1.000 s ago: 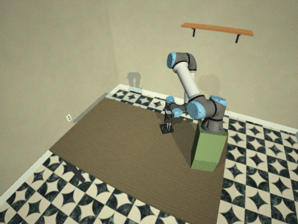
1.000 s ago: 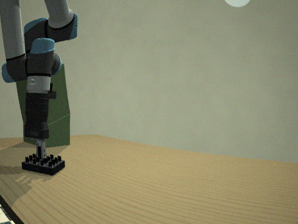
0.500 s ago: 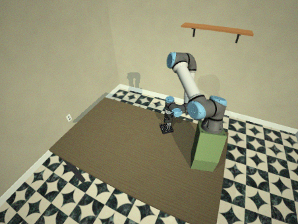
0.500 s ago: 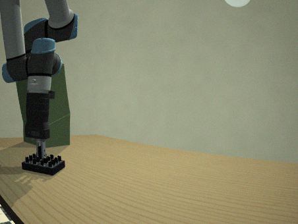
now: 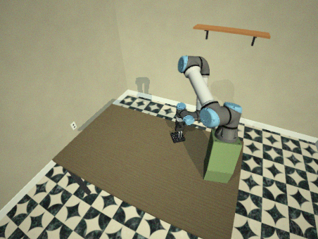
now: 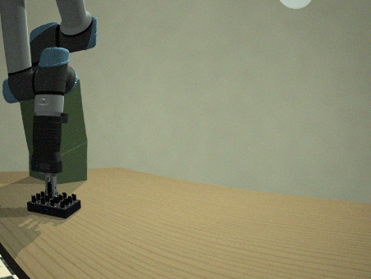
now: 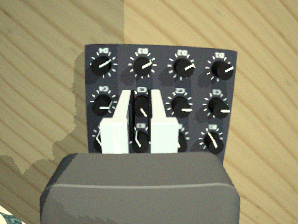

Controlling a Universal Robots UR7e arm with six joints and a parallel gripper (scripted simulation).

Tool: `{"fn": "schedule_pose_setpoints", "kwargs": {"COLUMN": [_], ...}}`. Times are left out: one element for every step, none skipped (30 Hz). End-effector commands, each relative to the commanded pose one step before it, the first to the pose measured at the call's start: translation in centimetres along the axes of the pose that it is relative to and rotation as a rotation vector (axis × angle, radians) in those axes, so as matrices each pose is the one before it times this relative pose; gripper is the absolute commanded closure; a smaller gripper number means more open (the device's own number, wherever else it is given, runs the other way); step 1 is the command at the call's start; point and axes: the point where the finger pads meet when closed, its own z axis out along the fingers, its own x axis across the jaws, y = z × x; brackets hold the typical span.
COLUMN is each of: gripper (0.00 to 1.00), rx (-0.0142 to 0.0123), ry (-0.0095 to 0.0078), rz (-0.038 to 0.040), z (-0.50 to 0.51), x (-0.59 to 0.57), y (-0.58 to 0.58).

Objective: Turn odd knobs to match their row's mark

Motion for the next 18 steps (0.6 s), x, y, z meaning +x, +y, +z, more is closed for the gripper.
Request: {"fn": "schedule_pose_setpoints", "kwargs": {"gripper": [0.7, 0.7, 0.7, 0.7, 0.7, 0.7, 0.7, 0.7, 0.7, 0.7, 0.54, 0.54, 0.54, 0.54, 0.54, 0.54, 0.54, 0.54], "rx": [-0.00333, 0.0, 0.0, 0.0, 0.0, 0.0, 0.0, 0.0, 0.0, 0.0, 0.0, 0.0, -0.00001, -0.00004, -0.00002, -0.00002, -0.00001, 0.0], "ry": [-0.00046, -0.00001, 0.0, 0.0, 0.0, -0.00001, 0.0, 0.0, 0.0, 0.0, 0.0, 0.0, 0.00002, 0.00005, 0.00003, 0.00002, 0.00001, 0.00001], "rz": [-0.00282, 0.0001, 0.00007, 0.0, 0.0, 0.00009, 0.00001, 0.0, 0.0, 0.0, 0.0, 0.0, 0.00001, 0.00001, 0.00001, 0.00001, 0.0, 0.0], "z": [-0.021, 0.0, 0.0, 0.0, 0.0, 0.0, 0.0, 0.0, 0.0, 0.0, 0.0, 0.0, 0.0, 0.0, 0.0, 0.0, 0.0, 0.0], "x": [0.04, 0.0, 0.0, 0.0, 0.0, 0.0, 0.0, 0.0, 0.0, 0.0, 0.0, 0.0, 0.001, 0.001, 0.001, 0.001, 0.0, 0.0], "y": [0.199, 0.0, 0.0, 0.0, 0.0, 0.0, 0.0, 0.0, 0.0, 0.0, 0.0, 0.0, 0.0, 0.001, 0.001, 0.0, 0.0, 0.0]}}
